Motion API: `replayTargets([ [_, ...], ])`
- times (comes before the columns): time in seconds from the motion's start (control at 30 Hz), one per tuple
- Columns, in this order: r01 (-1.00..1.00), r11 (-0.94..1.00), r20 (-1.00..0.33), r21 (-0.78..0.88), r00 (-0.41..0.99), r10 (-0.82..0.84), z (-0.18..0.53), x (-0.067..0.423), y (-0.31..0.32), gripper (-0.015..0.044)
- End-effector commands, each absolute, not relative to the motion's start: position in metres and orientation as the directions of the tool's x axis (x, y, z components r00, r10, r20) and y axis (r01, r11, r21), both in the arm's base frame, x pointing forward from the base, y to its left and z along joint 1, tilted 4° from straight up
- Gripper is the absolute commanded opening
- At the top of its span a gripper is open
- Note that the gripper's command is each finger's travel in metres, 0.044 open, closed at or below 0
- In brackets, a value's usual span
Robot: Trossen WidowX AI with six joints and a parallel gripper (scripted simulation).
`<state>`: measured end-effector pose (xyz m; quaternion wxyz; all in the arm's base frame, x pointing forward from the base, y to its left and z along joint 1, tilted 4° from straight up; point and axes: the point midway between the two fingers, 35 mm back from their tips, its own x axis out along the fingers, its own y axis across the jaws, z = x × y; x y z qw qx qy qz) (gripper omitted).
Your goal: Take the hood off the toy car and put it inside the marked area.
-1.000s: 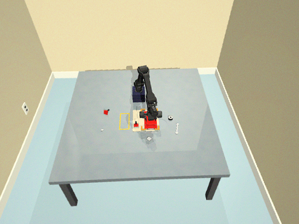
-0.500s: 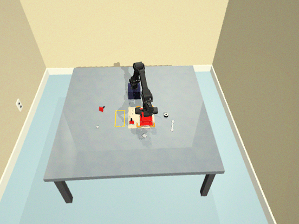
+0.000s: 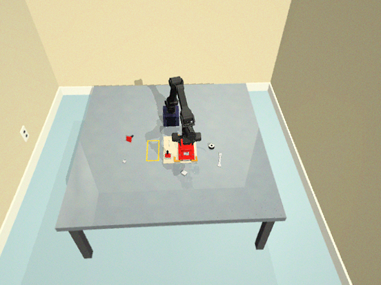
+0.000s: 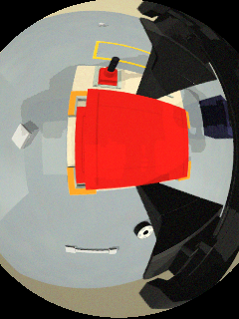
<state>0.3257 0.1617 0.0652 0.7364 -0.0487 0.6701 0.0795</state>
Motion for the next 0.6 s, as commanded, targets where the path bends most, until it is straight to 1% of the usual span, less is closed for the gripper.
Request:
replayTargets([
  [0.0, -0.184, 0.982, -0.994, 0.036, 0.092, 0.053, 0.081, 0.324, 0.161, 0.0000],
  [0.1, -0.182, 0.983, -0.994, 0.037, 0.098, 0.056, 0.074, 0.327, 0.159, 0.0000],
  [0.57, -0.187, 0.982, -0.994, 0.037, 0.090, 0.054, 0.072, 0.340, 0.095, 0.0000],
])
